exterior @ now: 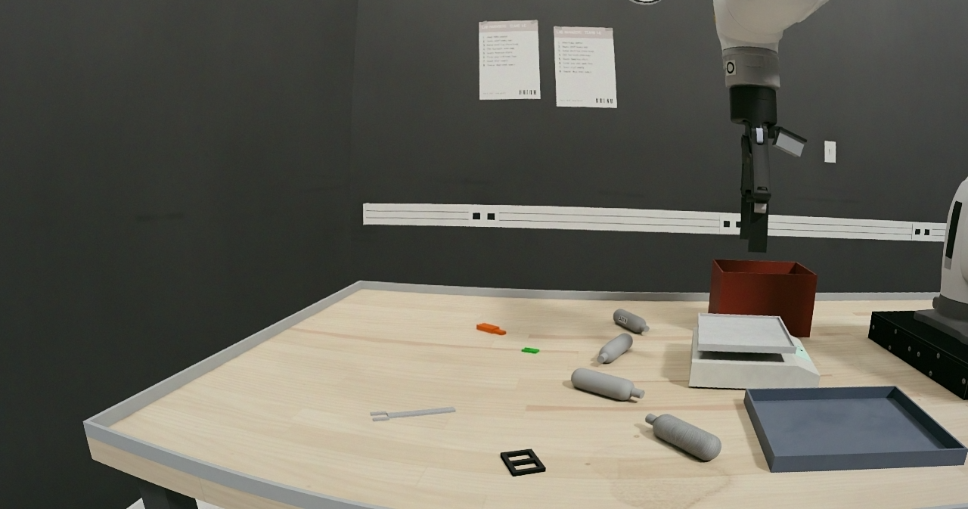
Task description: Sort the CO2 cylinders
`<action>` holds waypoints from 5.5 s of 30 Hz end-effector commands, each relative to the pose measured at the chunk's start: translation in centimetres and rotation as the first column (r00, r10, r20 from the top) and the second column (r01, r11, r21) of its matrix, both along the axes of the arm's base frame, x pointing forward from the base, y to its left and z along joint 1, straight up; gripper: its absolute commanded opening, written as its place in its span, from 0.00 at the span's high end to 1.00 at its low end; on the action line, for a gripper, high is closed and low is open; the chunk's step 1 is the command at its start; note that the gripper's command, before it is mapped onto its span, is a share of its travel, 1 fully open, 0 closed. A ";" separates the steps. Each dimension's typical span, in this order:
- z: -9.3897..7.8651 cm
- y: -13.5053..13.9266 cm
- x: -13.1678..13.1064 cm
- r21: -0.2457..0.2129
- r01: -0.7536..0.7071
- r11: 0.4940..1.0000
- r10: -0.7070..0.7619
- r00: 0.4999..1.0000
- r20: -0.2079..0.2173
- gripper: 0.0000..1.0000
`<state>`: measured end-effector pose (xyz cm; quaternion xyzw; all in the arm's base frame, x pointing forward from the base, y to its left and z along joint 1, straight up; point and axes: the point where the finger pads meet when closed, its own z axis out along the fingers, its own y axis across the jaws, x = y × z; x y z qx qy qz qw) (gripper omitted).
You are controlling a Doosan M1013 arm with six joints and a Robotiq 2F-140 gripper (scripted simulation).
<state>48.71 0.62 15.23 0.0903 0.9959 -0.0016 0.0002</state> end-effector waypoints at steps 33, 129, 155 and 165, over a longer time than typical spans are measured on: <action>-0.1 -6.6 20.0 0.001 -0.972 0.233 0.972 0.233 0.001 0.61; 0.2 -6.6 20.0 0.001 -0.972 0.233 0.972 0.233 0.001 0.90; 0.0 0.0 0.0 0.001 -1.000 -0.002 1.000 -0.002 0.001 0.90; -1.9 0.0 0.0 0.001 -1.000 -0.002 1.000 -0.002 0.001 0.90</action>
